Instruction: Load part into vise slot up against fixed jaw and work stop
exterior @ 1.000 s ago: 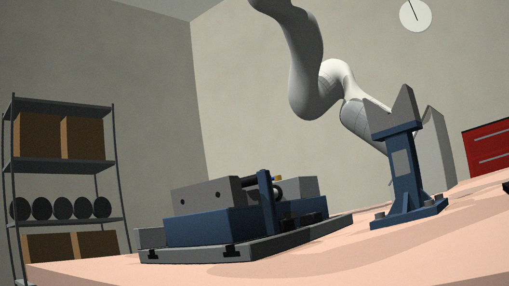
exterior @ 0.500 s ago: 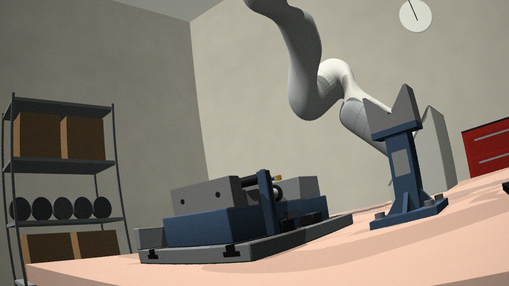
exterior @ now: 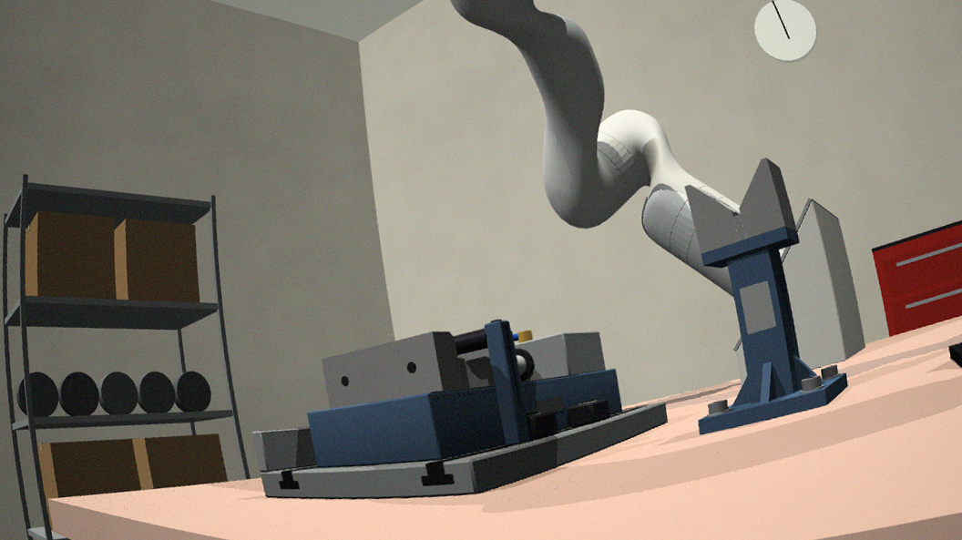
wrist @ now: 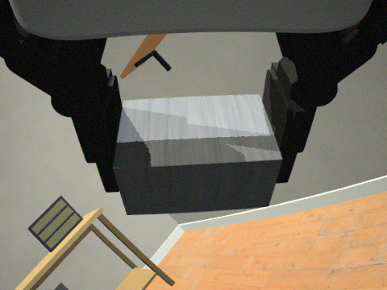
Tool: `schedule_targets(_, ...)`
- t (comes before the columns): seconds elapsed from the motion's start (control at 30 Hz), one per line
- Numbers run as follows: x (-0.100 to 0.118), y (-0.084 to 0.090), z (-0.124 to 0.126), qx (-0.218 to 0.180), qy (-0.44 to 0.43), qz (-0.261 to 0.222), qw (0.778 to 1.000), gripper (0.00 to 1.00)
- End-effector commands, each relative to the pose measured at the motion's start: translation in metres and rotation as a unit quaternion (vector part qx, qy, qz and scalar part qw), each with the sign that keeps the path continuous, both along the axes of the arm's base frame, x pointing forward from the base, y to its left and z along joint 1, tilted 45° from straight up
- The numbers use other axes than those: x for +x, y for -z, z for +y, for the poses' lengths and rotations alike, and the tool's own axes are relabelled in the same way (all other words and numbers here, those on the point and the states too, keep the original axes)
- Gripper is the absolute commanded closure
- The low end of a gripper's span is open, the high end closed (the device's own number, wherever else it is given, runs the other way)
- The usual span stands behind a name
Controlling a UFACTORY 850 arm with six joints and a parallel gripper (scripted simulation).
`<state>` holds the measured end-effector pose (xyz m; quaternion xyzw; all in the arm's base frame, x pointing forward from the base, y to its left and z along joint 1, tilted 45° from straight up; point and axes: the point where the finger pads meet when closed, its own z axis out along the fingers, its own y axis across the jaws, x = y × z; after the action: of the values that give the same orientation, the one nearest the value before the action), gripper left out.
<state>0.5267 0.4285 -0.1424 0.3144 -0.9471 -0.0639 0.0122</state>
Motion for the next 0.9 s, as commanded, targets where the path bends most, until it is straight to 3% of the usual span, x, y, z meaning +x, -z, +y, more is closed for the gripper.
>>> schedule_targets(0.0, 0.008, -0.003, 0.006, 0.017, 0.031, -0.014, 0.999, 1.0)
schedule_targets(0.43, 0.057, -0.022, 0.011, 0.063, 0.2, -0.082, 0.974, 1.0)
schedule_targets(0.5, 0.057, -0.022, 0.011, 0.063, 0.2, -0.082, 0.974, 1.0)
schedule_targets(0.87, 0.098, -0.04, -0.011, 0.076, 0.345, -0.141, 0.925, 1.0)
